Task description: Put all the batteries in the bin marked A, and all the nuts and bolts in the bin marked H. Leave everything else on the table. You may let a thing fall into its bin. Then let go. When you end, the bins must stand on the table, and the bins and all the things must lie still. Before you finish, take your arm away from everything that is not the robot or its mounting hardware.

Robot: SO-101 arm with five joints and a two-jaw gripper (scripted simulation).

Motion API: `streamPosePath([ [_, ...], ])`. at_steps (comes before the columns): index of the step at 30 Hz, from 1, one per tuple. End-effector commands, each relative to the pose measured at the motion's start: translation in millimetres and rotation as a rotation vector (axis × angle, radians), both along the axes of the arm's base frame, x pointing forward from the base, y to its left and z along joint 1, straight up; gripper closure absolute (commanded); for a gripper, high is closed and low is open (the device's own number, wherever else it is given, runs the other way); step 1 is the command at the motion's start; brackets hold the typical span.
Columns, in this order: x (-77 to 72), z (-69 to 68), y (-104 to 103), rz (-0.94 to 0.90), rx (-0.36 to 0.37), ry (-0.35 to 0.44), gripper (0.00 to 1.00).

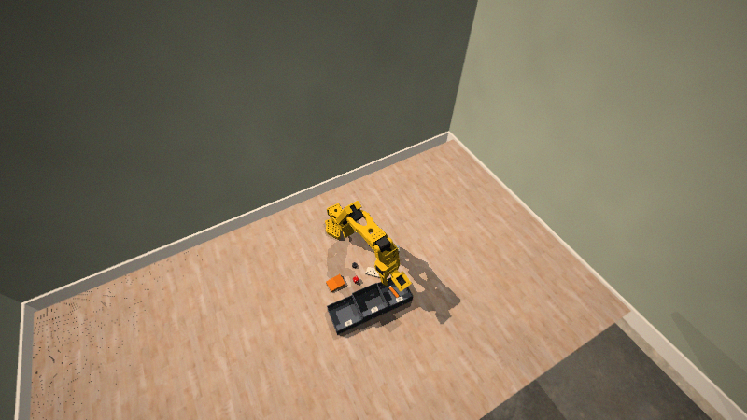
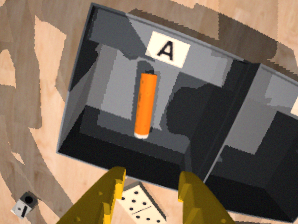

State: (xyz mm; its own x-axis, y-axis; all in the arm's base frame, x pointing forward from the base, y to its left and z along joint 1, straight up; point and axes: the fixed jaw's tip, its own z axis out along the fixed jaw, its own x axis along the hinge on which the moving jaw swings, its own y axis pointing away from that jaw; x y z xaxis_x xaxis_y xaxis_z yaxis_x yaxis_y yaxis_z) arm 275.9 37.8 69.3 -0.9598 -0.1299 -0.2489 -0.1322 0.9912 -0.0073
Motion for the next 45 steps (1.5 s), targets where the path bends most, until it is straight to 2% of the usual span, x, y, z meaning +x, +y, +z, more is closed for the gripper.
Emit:
streamPosePath([
  [1,2.9,20.7,-4.0,0.027,-0.004,-0.079,0.86],
  [13,-18.9,21.2,-20.3,0.270,-0.089,-0.039,0.85],
  [15,-18.9,21.2,-20.3,0.270,-0.089,-0.039,0.85],
  [30,-70.4,16.1,-48.0,0.783,-0.214,0.050,0.81],
  [32,-70.4,16.1,-48.0,0.783,-0.214,0.050,0.81],
  [45,-114.3,5.2,-63.1,1.204,-0.263,0.111,0.79],
])
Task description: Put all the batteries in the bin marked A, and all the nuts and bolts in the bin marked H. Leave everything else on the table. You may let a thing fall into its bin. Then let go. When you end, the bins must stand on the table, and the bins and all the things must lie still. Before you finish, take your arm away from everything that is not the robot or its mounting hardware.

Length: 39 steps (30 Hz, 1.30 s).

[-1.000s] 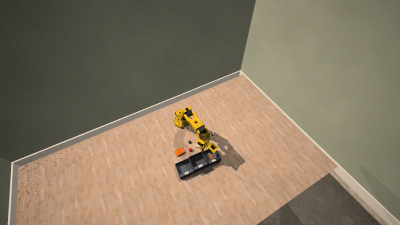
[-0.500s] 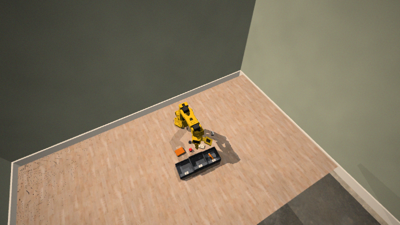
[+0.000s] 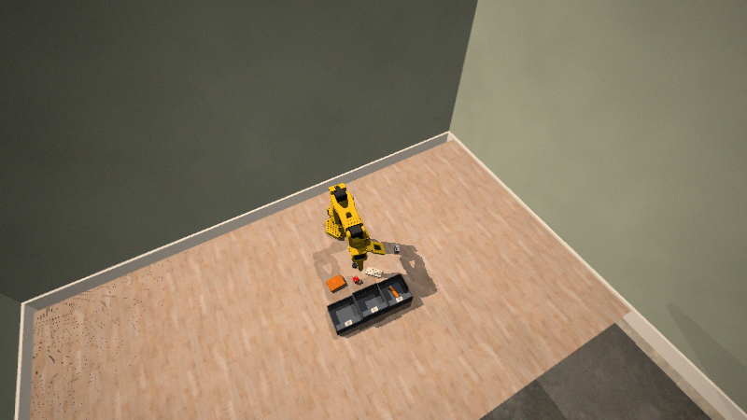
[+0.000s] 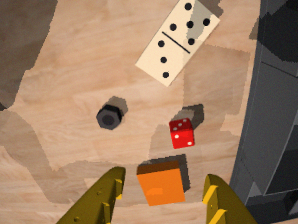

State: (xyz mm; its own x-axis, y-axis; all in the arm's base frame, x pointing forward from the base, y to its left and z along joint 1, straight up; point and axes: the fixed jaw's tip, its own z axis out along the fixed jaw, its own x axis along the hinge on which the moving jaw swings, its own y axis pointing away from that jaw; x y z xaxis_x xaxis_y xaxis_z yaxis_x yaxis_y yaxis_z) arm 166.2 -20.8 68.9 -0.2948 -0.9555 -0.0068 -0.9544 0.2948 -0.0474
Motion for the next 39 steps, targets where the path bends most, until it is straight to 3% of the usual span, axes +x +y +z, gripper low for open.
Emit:
streamPosePath([
  [1,-7.2,4.7,-5.2,0.114,-0.020,-0.064,0.79],
  [15,-26.0,-2.2,-9.4,0.297,-0.028,-0.029,0.78],
  [39,-31.1,-7.5,-9.4,0.340,-0.015,0.011,0.77],
])
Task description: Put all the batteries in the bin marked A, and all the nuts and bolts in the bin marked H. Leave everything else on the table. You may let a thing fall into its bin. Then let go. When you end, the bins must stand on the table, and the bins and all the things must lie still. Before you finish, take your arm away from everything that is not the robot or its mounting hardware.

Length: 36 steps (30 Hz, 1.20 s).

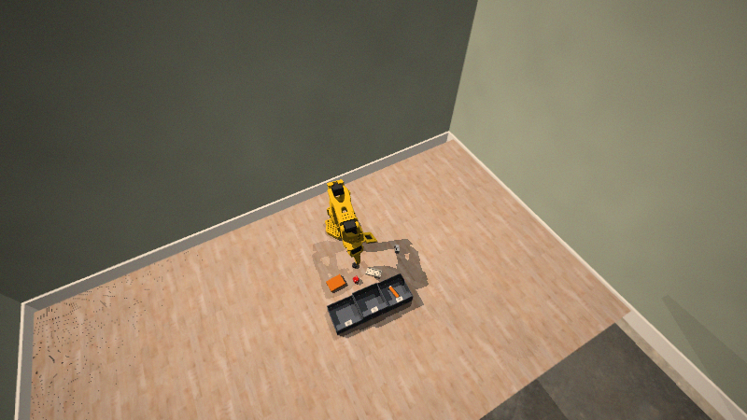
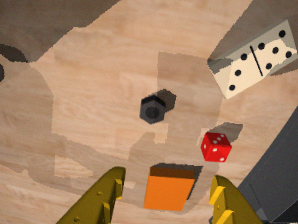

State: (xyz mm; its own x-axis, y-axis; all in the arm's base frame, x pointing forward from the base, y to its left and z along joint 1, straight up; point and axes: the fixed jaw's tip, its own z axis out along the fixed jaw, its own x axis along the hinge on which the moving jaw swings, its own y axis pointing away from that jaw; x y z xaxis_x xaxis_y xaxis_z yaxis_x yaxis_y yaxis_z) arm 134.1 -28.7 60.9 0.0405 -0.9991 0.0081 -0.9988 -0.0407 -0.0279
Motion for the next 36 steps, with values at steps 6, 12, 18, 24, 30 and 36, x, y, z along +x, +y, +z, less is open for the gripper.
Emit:
streamPosePath([
  [6,1.0,0.5,-1.5,0.001,-0.001,-0.010,0.77],
  [12,1.5,-1.7,-1.6,0.001,-0.001,-0.010,0.77],
  [18,2.3,-5.7,-1.8,0.001,-0.001,-0.010,0.77],
  [24,3.7,-15.7,-2.1,0.001,-0.001,-0.010,0.77],
  [30,4.4,-28.1,-2.2,0.001,-0.001,-0.010,0.77],
  [36,4.2,-35.9,-2.2,0.001,-0.001,-0.010,0.77],
])
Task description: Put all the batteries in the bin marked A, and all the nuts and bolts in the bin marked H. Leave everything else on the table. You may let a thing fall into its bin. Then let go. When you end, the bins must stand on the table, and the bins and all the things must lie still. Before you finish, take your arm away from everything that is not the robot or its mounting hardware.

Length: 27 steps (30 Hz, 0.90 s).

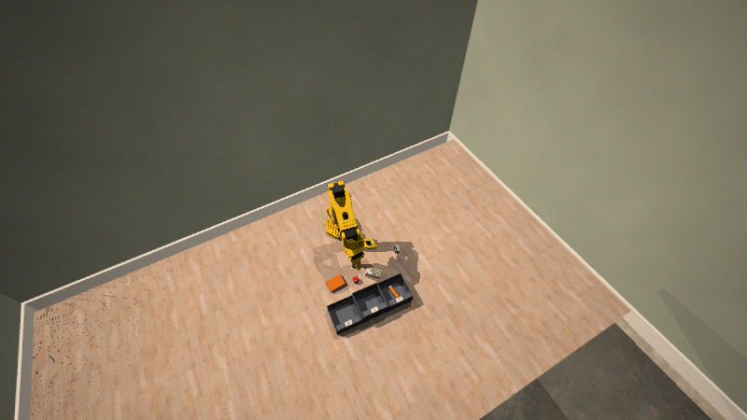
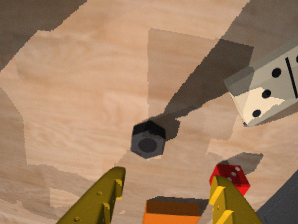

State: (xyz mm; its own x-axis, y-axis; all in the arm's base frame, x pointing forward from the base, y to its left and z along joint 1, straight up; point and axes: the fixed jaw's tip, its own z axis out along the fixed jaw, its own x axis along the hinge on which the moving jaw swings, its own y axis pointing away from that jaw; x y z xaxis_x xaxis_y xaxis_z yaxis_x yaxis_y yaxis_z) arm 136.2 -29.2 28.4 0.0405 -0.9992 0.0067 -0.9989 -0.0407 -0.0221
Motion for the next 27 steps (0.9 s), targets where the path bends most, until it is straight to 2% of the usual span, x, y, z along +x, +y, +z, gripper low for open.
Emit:
streamPosePath([
  [1,2.0,-5.2,-1.7,0.001,-0.002,-0.016,0.77],
  [10,0.8,-15.6,-1.5,0.001,-0.002,-0.016,0.77],
  [19,0.5,-17.0,-1.4,0.001,-0.002,-0.016,0.77],
  [20,-3.0,-20.6,-0.6,0.000,0.004,0.016,0.77],
  [27,-3.0,-20.6,-0.6,0.000,0.004,0.016,0.77],
])
